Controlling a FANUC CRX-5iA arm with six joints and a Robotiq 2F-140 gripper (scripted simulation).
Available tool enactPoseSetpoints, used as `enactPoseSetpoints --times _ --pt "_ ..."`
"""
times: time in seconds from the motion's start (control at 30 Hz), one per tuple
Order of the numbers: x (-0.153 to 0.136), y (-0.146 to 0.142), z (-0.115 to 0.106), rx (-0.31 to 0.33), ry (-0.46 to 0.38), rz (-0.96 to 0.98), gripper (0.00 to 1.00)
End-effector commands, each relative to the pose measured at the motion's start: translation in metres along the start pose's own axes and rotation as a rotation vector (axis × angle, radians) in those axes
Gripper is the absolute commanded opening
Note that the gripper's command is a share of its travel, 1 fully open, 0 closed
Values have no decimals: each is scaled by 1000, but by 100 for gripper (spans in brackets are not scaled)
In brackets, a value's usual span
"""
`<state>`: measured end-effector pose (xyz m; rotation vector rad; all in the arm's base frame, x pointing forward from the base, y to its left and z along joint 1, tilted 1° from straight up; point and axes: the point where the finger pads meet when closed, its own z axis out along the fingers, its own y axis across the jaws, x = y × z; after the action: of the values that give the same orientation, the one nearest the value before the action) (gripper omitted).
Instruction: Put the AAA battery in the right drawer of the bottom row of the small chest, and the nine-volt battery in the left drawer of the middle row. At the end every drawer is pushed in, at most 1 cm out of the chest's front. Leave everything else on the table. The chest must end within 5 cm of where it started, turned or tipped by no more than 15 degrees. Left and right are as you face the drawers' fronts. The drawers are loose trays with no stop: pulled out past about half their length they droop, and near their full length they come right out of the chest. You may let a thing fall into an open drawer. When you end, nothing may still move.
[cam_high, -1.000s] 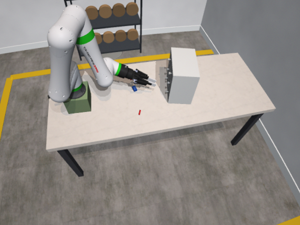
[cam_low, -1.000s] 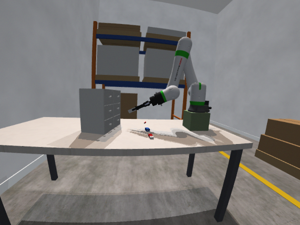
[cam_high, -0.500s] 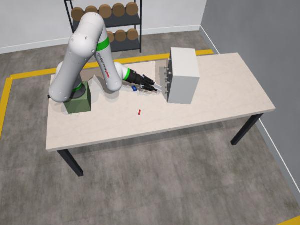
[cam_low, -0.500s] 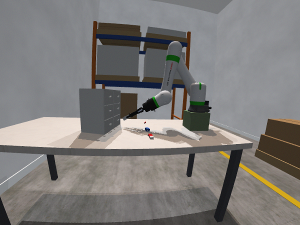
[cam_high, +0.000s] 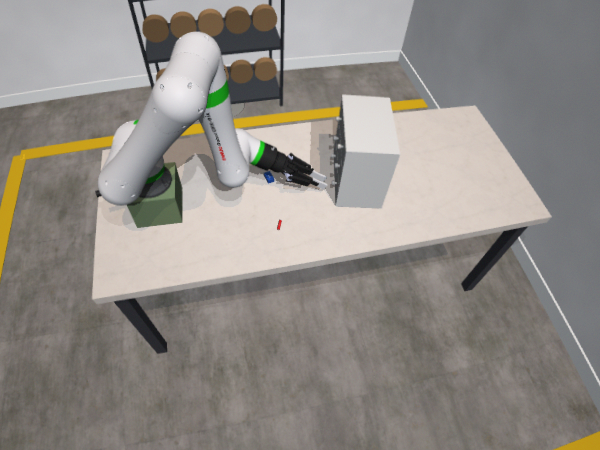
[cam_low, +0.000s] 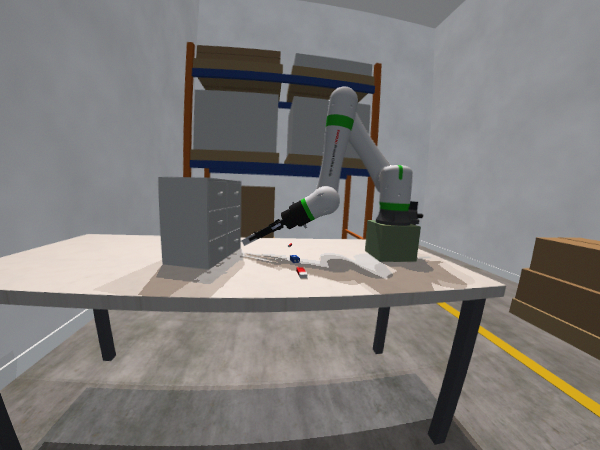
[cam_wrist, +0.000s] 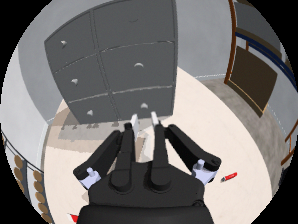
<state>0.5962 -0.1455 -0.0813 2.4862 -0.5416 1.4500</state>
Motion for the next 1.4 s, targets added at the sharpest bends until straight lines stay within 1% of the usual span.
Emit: enactPoseSetpoints --times 0.0,0.73,1.37 --pt "0 0 0 0 0 0 20" --pt "1 0 2 0 0 0 20" --pt "14 0 24 0 0 0 20"
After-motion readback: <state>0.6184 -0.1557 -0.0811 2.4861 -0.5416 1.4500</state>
